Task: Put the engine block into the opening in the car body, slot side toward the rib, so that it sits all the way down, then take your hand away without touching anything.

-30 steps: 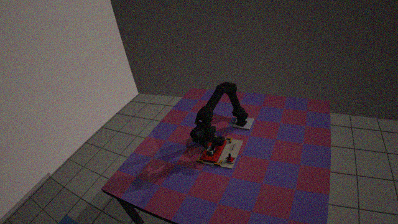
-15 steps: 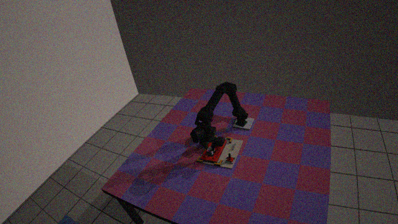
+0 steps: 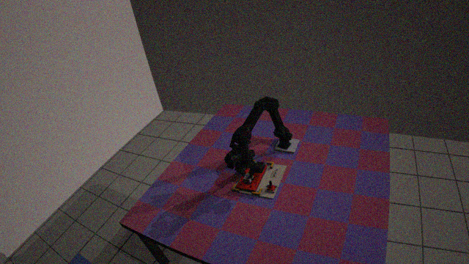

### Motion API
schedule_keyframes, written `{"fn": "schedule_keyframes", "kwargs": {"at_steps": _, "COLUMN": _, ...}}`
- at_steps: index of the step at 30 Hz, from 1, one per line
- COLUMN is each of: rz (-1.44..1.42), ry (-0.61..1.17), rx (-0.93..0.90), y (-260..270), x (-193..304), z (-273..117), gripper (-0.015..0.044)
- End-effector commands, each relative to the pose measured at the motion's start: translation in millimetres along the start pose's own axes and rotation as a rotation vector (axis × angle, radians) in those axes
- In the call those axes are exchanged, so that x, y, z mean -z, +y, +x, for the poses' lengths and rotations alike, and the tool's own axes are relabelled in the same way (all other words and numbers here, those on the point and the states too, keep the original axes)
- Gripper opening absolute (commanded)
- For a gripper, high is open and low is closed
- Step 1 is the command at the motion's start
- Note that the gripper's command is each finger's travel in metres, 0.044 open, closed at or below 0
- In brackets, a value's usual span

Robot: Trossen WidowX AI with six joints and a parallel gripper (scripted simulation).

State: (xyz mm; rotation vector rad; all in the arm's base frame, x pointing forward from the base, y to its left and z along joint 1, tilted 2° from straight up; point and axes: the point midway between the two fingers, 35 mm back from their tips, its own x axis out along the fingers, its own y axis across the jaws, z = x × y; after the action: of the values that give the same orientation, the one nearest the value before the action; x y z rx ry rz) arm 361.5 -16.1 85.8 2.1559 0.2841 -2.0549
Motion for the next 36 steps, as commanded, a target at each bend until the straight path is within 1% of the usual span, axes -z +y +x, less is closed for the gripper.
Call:
{"fn": "schedule_keyframes", "kwargs": {"at_steps": 1, "rz": -0.002, "ry": -0.002, "rx": 0.004, "y": -0.5, "x": 0.0, "z": 2.6, "gripper": 0.0159}}
{"fn": "schedule_keyframes", "kwargs": {"at_steps": 36, "rz": -0.001, "ry": -0.002, "rx": 0.004, "y": -0.5, "x": -0.1, "z": 10.1, "gripper": 0.0159}}
